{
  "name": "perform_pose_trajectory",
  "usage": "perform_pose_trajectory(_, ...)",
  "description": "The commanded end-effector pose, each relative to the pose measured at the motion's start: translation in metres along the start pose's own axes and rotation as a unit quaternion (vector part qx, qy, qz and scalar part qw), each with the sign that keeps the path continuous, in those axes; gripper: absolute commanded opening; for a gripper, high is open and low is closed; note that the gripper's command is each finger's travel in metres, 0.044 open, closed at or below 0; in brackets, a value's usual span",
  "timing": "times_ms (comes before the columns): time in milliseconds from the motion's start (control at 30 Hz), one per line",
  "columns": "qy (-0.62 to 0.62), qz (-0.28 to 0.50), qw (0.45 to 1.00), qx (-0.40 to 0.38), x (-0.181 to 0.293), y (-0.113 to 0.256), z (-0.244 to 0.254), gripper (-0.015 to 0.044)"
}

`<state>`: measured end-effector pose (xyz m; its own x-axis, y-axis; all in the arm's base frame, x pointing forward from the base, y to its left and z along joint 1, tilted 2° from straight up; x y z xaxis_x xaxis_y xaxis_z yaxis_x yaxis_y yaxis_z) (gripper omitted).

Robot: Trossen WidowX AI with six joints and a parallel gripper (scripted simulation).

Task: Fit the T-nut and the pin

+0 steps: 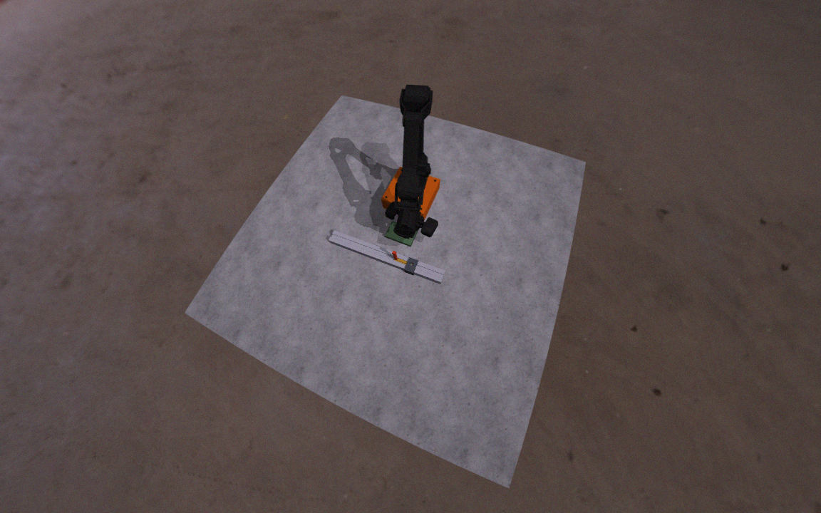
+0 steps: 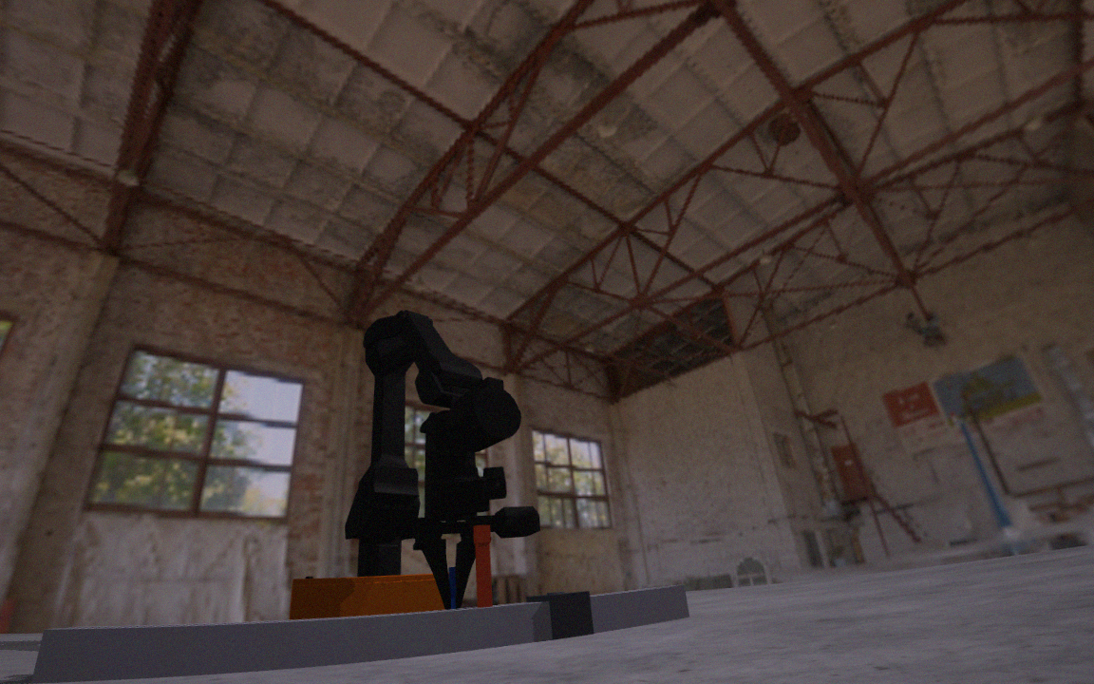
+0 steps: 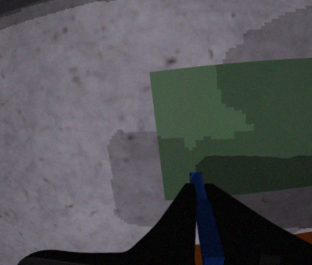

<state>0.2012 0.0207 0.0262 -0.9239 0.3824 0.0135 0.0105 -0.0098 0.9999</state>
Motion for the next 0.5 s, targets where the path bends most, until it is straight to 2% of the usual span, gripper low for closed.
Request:
perform_pose_trajectory(0,-0.001,0.0,1.0,0.001,0.0,0.0,0.0,-0.015)
perform_pose_trajectory(467,-0.001,0.0,1.0,0.001,0.0,0.01,0.0,-0.015)
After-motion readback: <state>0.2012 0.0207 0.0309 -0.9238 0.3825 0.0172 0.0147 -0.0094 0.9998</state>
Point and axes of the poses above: the point midway between the two fingers, 35 mm back from their tips, its own y axis back along the fingers, its own z axis across the jaws, x = y × z, the point moved 3 cm from there along y, back along the fingers, and after that the axes turned 7 degrees about -y, right-handed, at the moved point
